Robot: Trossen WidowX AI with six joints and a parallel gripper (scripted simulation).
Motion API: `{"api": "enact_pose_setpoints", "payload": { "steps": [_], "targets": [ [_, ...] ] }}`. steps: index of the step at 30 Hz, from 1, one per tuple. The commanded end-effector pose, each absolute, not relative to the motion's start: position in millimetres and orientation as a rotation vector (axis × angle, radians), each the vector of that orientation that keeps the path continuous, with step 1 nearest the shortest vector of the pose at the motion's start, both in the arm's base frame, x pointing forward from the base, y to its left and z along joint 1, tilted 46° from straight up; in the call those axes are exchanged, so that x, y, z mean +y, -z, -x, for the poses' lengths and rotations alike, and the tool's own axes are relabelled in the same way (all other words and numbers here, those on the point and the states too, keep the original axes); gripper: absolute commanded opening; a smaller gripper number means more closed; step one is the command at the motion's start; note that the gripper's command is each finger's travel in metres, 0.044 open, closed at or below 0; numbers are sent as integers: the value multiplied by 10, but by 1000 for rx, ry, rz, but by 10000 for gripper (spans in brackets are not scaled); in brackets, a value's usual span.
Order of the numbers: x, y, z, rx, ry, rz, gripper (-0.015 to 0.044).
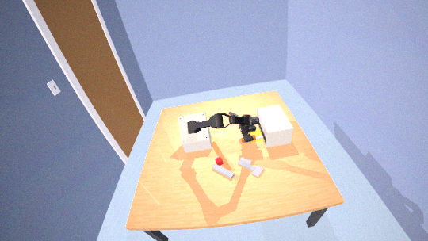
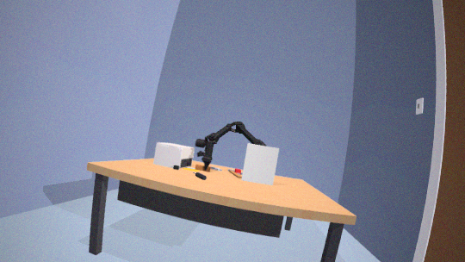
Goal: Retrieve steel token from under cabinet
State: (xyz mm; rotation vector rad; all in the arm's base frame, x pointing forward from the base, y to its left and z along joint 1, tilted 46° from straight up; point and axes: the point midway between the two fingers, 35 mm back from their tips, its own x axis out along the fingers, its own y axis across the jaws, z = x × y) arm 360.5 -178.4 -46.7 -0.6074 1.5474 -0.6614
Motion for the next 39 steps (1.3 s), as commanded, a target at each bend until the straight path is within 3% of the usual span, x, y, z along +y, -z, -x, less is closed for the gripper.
{"api": "enact_pose_setpoints", "payload": {
  "steps": [1,39],
  "targets": [
    [-1782,478,-3540,1554,656,611,0],
    [-1782,440,-3174,1556,656,612,0]
  ]
}}
